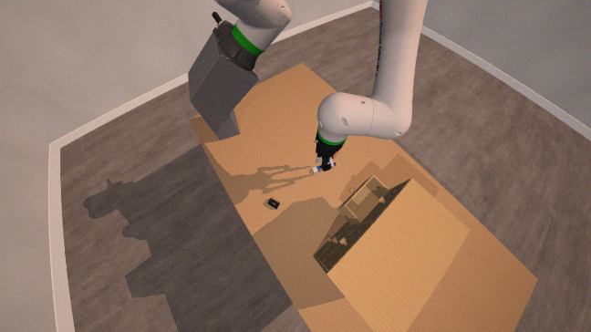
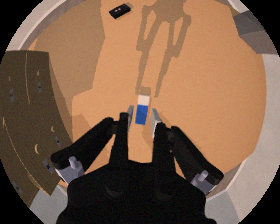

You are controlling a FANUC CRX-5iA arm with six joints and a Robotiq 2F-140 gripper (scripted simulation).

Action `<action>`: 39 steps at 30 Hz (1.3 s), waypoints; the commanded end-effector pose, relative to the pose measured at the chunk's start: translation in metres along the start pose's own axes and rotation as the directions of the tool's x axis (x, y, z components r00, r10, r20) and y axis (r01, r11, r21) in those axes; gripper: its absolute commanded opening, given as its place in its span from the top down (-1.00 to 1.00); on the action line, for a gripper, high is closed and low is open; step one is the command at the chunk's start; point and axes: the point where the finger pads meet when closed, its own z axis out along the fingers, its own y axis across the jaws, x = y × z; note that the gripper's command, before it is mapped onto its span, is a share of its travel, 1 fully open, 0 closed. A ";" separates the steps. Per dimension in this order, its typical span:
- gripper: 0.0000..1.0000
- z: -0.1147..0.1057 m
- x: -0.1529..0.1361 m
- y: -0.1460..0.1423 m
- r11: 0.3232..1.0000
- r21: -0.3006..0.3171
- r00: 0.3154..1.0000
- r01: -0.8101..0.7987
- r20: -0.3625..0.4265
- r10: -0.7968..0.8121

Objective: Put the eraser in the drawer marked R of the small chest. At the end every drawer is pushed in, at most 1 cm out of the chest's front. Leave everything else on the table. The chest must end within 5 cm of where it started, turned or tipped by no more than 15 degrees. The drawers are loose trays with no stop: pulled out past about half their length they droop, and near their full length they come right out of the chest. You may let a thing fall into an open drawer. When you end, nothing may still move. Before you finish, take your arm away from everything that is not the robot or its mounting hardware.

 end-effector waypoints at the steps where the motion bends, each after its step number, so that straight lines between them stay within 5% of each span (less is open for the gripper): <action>1: 0.53 0.007 0.000 0.000 1.000 0.000 1.000 0.000 0.000 0.000; 39: 0.53 0.019 0.000 0.000 1.000 0.000 1.000 0.000 0.000 0.000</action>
